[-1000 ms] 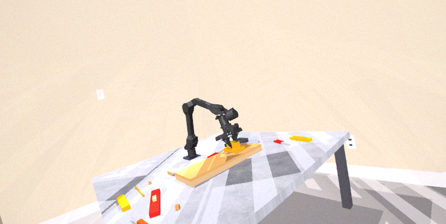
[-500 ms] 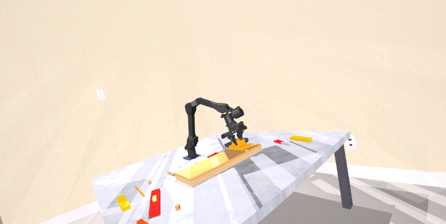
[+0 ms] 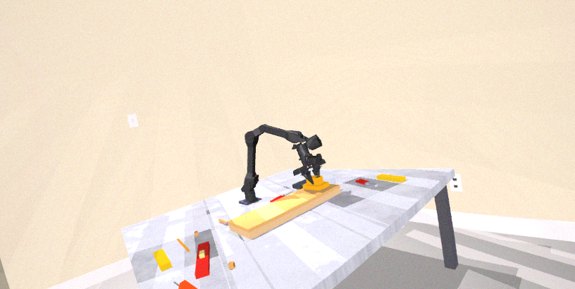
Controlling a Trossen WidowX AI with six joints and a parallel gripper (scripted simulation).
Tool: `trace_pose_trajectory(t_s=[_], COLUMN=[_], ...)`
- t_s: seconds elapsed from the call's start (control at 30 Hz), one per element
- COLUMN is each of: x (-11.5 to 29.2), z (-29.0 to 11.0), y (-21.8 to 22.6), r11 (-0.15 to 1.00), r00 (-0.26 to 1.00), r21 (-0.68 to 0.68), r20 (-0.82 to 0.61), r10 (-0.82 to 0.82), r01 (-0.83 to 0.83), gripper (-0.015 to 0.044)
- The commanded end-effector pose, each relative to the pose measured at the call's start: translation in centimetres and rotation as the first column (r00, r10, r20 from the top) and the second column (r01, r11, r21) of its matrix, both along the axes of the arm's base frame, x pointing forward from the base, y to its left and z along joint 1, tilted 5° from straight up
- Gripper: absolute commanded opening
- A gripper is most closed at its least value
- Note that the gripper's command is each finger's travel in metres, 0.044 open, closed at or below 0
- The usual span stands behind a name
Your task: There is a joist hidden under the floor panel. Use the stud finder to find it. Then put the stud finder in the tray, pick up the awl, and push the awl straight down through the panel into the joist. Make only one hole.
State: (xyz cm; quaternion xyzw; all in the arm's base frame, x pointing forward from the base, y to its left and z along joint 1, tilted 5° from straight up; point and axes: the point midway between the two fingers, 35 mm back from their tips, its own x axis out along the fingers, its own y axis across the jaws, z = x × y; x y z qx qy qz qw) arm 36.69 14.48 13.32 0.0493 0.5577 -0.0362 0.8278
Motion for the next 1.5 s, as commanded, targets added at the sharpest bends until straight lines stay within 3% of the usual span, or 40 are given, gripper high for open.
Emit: trace_pose_trajectory(t_s=[0.0,0.2,1.47], x=[0.0,0.0,-1.4], z=[0.0,0.0,-0.5], y=[-0.1,-0.1,-11.7], r11=[1.0,1.0,1.0], r00=[1.0,1.0,1.0], r21=[0.0,0.001,-0.009], r20=[0.0,-0.001,-0.002], r10=[-0.001,-0.002,-0.002], r01=[0.001,0.002,0.002], gripper=[0.0,0.0,0.0])
